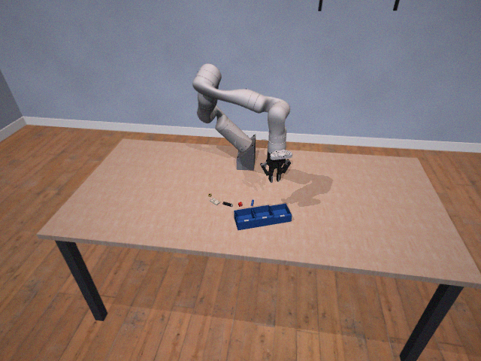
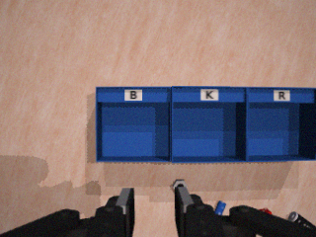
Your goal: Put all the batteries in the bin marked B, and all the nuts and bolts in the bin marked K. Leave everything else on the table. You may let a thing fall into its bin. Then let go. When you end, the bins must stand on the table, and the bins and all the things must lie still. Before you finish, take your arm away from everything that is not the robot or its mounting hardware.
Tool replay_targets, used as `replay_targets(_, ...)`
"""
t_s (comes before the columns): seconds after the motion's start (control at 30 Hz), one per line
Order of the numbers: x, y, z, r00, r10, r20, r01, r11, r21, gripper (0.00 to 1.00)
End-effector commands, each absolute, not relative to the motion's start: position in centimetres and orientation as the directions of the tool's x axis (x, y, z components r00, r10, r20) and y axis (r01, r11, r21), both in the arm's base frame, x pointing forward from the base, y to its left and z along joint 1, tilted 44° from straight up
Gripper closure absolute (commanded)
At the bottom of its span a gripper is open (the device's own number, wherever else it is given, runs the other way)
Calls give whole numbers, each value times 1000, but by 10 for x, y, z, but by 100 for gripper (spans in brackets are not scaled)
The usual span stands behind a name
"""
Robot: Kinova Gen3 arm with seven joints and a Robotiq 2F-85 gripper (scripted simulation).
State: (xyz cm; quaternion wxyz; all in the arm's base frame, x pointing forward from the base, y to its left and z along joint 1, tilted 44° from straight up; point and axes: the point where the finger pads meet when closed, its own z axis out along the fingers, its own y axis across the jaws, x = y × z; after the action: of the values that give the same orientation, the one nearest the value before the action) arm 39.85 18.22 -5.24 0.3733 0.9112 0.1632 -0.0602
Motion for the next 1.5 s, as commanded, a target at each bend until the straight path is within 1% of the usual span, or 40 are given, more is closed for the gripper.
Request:
replay_targets(0.0,396,160,-33,942,249,-224,334,-673,659,69)
replay_targets(0.07,392,145,-26,942,249,-224,334,-673,659,69)
replay_targets(0.13,392,145,-26,942,249,-224,334,-673,659,69)
replay_targets(0.63,360,35,22,942,248,-224,334,-673,660,69)
replay_targets(0.7,360,35,22,942,248,-224,334,-673,660,69)
replay_targets(1.2,327,-76,71,942,248,-224,334,-673,660,69)
replay_targets(1.27,327,-76,71,942,248,-224,334,-673,660,69)
replay_targets(1.47,315,-120,91,942,248,-224,334,-673,660,69)
